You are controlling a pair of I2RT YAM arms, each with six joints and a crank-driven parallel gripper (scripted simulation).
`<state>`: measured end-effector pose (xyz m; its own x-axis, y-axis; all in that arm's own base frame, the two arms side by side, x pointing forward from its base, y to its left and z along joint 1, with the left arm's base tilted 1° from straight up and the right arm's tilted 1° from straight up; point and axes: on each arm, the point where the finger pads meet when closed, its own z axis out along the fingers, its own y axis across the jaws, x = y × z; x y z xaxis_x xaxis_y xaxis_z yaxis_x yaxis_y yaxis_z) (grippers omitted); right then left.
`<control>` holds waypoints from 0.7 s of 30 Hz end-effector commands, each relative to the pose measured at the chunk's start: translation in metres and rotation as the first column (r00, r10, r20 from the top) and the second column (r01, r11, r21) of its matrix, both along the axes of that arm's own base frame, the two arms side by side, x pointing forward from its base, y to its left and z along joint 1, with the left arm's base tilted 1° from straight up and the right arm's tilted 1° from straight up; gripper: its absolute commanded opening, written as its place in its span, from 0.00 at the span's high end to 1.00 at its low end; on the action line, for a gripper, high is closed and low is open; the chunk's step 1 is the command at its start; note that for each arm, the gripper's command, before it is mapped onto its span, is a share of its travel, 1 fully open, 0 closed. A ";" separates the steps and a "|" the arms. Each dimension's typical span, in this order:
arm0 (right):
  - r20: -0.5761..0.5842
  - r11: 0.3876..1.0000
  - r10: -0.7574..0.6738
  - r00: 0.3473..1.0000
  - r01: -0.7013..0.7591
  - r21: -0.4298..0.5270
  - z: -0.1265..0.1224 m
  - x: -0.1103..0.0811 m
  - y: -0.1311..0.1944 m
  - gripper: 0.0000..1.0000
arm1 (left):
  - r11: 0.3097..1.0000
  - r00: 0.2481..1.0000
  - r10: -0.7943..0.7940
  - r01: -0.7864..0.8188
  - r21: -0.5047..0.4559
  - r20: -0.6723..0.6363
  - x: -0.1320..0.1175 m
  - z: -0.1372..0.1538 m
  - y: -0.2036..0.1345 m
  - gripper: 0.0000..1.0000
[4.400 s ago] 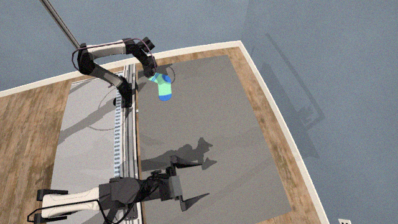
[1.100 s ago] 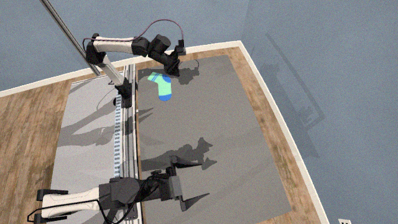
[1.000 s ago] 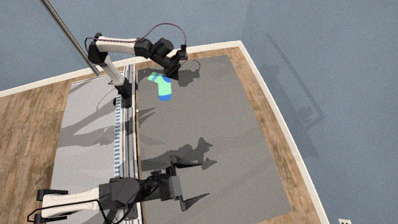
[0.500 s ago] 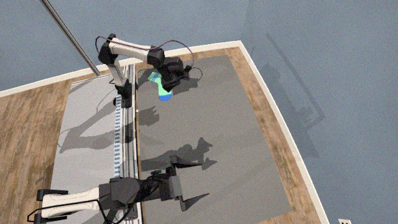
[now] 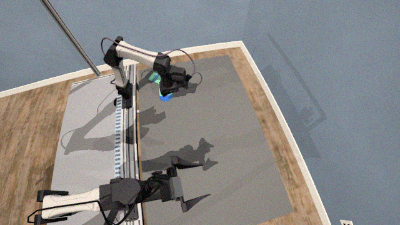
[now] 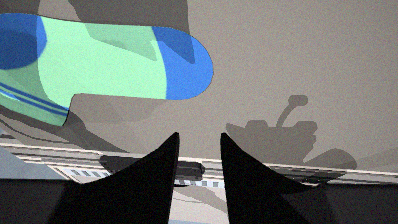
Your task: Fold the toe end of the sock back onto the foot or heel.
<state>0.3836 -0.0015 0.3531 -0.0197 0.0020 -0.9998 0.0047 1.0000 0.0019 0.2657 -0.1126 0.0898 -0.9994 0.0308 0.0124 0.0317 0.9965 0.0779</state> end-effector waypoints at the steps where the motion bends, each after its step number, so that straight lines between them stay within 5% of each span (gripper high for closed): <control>1: 0.020 1.000 0.005 1.000 -0.005 -0.002 0.007 -0.001 0.002 0.00 | 1.000 1.000 -0.004 0.005 -0.023 0.025 0.001 0.007 0.001 0.66; 6: 0.020 1.000 0.005 1.000 -0.005 -0.002 0.007 -0.001 0.002 0.00 | 1.000 0.999 -0.001 0.001 -0.011 0.032 0.002 0.011 0.004 0.66; 8: 0.020 1.000 0.005 1.000 -0.005 -0.002 0.007 -0.001 0.002 0.00 | 1.000 0.999 0.000 0.000 -0.001 0.040 0.011 -0.020 0.003 0.66; 21: 0.020 1.000 0.005 1.000 -0.005 -0.002 0.007 -0.001 0.002 0.00 | 1.000 0.999 0.004 -0.004 -0.003 0.051 0.012 -0.064 0.004 0.66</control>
<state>0.3836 -0.0015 0.3531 -0.0197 0.0020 -0.9998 0.0047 1.0000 0.0019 0.2603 -0.1090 0.0397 -0.9993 0.0305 0.0236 0.0324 0.9959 0.0847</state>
